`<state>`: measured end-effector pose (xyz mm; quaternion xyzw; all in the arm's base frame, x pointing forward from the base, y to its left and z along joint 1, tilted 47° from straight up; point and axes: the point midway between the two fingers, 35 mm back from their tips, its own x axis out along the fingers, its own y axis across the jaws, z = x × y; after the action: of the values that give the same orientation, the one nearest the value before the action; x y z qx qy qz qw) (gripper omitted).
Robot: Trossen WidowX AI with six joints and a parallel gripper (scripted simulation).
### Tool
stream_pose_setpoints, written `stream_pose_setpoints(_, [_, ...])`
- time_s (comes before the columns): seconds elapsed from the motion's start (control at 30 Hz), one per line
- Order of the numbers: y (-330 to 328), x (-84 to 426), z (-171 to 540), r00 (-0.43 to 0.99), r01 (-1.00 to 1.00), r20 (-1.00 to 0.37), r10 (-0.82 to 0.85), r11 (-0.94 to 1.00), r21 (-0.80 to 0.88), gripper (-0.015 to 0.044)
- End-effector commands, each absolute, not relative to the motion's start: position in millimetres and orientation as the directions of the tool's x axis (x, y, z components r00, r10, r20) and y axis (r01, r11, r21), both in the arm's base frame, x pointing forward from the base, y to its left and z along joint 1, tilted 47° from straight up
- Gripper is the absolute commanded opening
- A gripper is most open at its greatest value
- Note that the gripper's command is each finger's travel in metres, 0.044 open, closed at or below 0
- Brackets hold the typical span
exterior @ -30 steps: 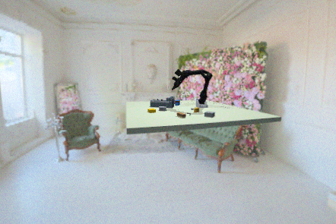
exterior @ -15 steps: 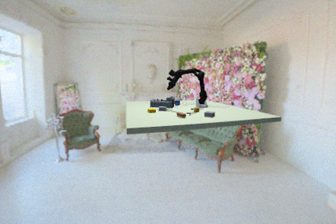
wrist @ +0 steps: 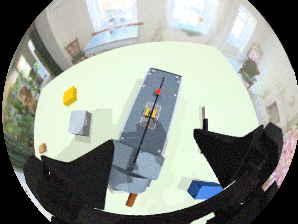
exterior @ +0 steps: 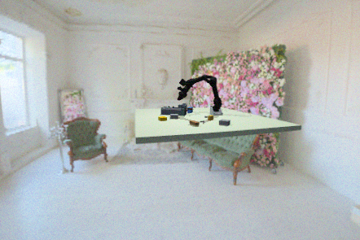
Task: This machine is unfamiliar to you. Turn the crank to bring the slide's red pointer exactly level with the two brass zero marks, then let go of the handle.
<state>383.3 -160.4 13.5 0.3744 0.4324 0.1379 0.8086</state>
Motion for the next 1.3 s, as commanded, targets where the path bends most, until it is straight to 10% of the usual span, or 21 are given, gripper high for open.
stream_pose_setpoints(0.0, [-149,382,3,0.590,0.103,-0.593,0.548,0.677,0.728,0.0440])
stream_pose_setpoints(1.27, [-181,366,57,0.588,0.181,-0.633,0.504,0.680,0.710,0.0440])
